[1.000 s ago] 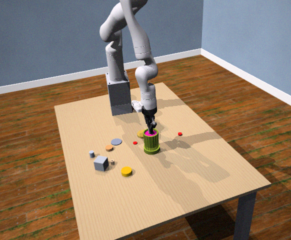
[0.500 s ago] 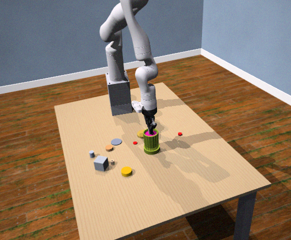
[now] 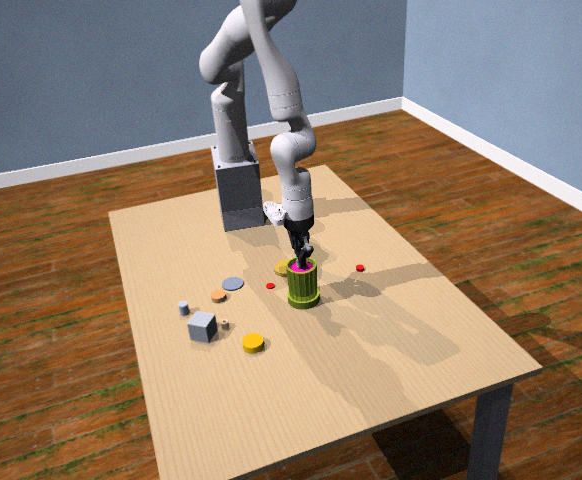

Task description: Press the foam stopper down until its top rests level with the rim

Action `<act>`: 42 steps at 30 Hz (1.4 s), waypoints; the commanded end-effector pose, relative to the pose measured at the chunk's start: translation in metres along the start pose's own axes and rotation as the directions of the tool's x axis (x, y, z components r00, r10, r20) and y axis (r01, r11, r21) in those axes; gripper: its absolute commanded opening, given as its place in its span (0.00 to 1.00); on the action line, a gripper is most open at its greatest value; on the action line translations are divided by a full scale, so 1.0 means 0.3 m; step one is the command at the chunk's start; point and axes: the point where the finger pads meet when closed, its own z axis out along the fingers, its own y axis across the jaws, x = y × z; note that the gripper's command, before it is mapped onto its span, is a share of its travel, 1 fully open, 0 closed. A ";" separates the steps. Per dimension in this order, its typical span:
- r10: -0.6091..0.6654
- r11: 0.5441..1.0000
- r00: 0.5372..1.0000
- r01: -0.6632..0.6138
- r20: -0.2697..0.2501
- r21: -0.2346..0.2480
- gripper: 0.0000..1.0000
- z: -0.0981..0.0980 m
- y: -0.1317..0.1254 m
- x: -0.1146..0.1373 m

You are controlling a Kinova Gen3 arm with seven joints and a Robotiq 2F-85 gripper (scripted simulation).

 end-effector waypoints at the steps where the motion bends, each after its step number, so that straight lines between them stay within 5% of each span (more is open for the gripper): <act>1: 0.004 1.000 1.000 -0.004 -0.001 0.007 0.00 0.006 -0.009 0.000; 26: 0.004 1.000 1.000 -0.004 -0.001 0.006 0.00 0.005 -0.008 0.001; 42: 0.004 1.000 1.000 -0.004 -0.003 0.003 0.00 -0.088 0.000 0.004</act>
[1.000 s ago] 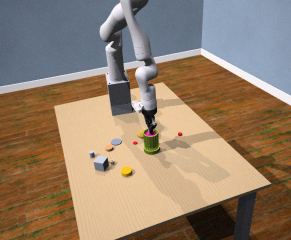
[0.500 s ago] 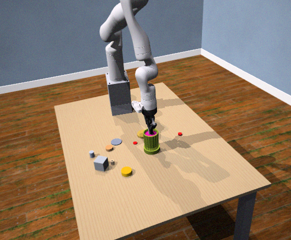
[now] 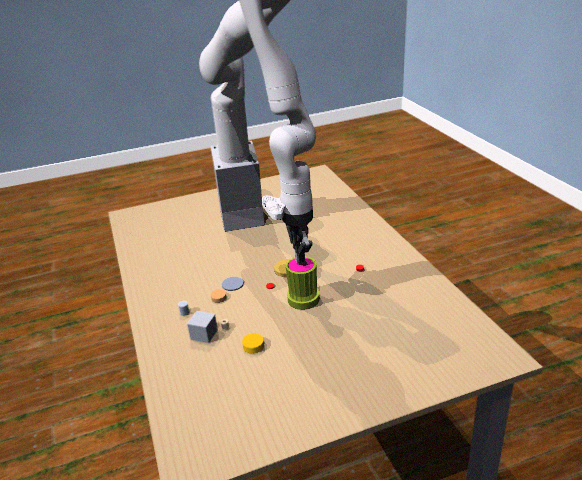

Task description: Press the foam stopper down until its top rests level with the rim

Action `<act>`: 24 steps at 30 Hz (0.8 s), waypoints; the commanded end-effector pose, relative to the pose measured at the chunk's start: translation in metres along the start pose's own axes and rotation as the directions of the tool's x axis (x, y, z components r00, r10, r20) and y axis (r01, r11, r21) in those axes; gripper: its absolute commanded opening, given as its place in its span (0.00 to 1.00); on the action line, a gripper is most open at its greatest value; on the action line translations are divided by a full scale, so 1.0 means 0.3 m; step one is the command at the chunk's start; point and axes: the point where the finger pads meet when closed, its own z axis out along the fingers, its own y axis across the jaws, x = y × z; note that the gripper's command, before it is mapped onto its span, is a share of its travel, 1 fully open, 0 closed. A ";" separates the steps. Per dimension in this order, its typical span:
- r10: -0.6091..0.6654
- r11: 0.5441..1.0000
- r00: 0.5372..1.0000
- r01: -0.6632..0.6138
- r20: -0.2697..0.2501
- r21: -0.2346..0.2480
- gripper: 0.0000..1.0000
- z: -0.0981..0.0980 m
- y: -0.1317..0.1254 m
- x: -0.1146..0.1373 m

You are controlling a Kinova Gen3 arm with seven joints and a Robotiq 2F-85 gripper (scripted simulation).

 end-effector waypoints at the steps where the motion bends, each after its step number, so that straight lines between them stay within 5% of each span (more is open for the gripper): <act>1: 0.003 1.000 1.000 -0.003 0.003 0.003 0.00 -0.046 -0.002 -0.004; 24: 0.003 1.000 1.000 -0.003 0.003 0.006 0.00 -0.154 -0.008 -0.004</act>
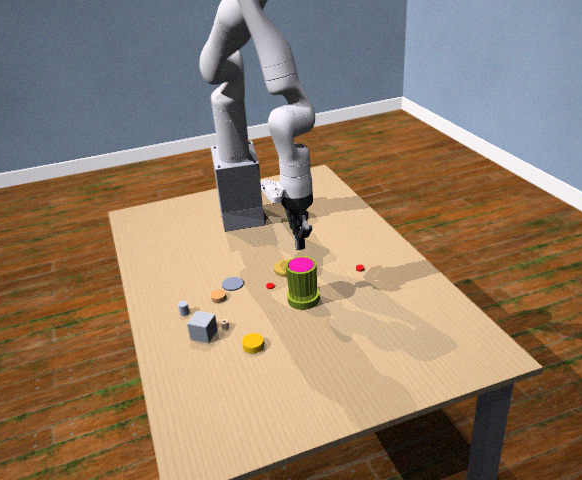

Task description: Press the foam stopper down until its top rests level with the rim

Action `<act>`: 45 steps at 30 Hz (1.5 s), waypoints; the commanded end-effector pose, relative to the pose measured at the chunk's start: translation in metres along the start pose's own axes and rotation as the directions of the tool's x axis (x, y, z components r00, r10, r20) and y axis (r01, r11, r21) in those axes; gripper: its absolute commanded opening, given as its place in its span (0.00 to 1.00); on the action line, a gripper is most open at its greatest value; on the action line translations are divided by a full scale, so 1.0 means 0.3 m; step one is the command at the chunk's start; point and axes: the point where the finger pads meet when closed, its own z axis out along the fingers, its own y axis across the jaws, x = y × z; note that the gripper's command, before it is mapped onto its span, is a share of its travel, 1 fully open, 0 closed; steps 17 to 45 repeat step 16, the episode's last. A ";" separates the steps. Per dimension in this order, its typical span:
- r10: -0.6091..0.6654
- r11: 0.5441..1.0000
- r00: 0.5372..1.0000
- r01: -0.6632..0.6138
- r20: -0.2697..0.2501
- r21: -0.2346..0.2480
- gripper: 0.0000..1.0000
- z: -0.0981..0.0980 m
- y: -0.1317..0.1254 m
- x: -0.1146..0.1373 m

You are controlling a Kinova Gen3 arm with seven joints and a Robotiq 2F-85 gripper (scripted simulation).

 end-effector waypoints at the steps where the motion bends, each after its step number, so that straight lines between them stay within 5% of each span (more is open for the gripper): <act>1: 0.002 1.000 1.000 -0.002 0.002 -0.003 0.00 -0.008 0.005 -0.002; 45: 0.002 1.000 1.000 -0.002 0.002 -0.005 0.00 -0.005 0.007 -0.002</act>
